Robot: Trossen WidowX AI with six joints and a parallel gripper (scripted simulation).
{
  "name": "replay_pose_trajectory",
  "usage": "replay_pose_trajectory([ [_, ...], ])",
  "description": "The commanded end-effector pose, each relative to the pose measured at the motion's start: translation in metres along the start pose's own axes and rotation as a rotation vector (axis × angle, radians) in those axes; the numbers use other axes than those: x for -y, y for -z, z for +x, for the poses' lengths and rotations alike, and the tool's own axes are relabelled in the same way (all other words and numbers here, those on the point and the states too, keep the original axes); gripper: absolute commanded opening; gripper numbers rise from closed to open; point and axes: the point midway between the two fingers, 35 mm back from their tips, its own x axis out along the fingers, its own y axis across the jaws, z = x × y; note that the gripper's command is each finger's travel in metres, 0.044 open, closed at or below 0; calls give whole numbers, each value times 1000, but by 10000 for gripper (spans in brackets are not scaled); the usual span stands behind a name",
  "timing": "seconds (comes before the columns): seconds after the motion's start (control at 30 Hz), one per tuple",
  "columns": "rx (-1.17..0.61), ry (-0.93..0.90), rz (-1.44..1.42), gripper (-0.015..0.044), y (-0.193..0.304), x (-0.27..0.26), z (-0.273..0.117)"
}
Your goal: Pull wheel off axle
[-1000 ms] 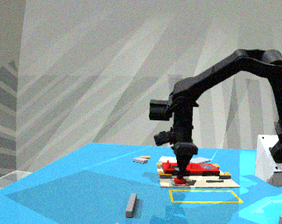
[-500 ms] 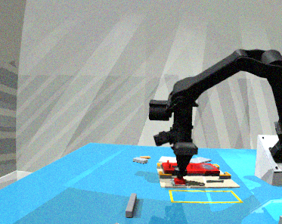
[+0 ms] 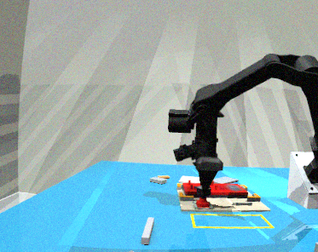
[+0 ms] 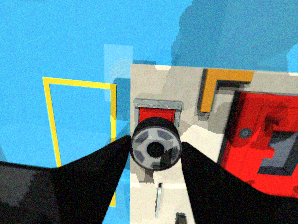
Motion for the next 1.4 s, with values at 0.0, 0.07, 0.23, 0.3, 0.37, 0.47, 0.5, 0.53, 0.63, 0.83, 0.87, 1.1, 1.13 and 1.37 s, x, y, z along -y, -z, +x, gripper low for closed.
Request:
replay_pose_trajectory([
  [0.0, 11, 3, 0, 0, -1, 0, -7],
  [0.07, 11, 3, 0, 0, 0, 0, -8],
  [0.23, 11, 2, 0, 0, 0, 0, -10],
  [0.3, 11, 2, 1, 0, 0, 1, -10],
  [0.37, 11, 2, 1, 0, 0, 1, -11],
  [0.47, 11, 2, 1, 0, 0, 1, -12],
  [0.5, 11, 2, 1, 0, 0, 1, -12],
  [0.53, 11, 2, 1, 0, 0, 1, -13],
  [0.63, 11, 2, 1, 0, 0, 1, -14],
  [0.83, 11, 2, 2, 0, 0, 1, -16],
  [0.87, 11, 2, 2, 0, 0, 1, -16],
  [1.1, 11, 1, 2, 0, 0, 1, -18],
  [1.13, 11, 1, 3, 0, 0, 1, -19],
  [1.37, 11, 1, 3, 0, 0, 1, -21],
])
